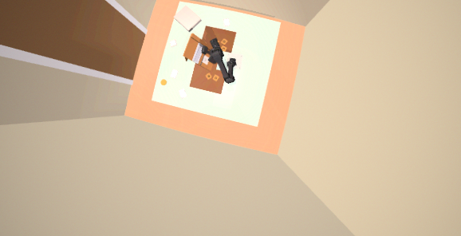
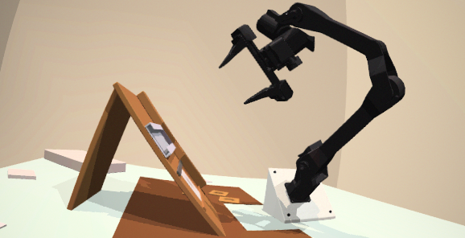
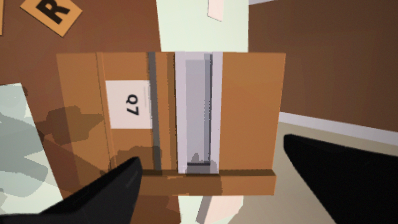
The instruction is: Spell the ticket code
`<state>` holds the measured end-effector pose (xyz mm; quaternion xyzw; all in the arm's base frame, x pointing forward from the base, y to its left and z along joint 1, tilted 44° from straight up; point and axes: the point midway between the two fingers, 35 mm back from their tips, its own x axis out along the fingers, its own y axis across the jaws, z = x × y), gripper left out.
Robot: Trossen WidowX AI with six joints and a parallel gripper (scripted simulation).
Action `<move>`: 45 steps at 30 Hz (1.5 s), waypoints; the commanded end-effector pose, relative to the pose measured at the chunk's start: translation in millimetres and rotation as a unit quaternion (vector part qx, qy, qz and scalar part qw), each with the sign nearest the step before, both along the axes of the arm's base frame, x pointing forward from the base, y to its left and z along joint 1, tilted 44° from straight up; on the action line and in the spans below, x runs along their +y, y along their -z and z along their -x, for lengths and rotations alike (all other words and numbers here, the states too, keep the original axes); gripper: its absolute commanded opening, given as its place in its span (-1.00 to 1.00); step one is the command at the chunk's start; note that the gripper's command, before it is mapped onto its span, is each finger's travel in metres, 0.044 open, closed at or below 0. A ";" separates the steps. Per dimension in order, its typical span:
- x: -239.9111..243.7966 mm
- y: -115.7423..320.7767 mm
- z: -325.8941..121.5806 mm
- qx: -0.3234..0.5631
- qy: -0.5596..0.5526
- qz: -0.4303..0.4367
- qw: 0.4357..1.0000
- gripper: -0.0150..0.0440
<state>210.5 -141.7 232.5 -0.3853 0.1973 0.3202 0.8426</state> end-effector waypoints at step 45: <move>-67.5 339.4 -29.4 0.547 0.716 -0.434 -0.005 0.66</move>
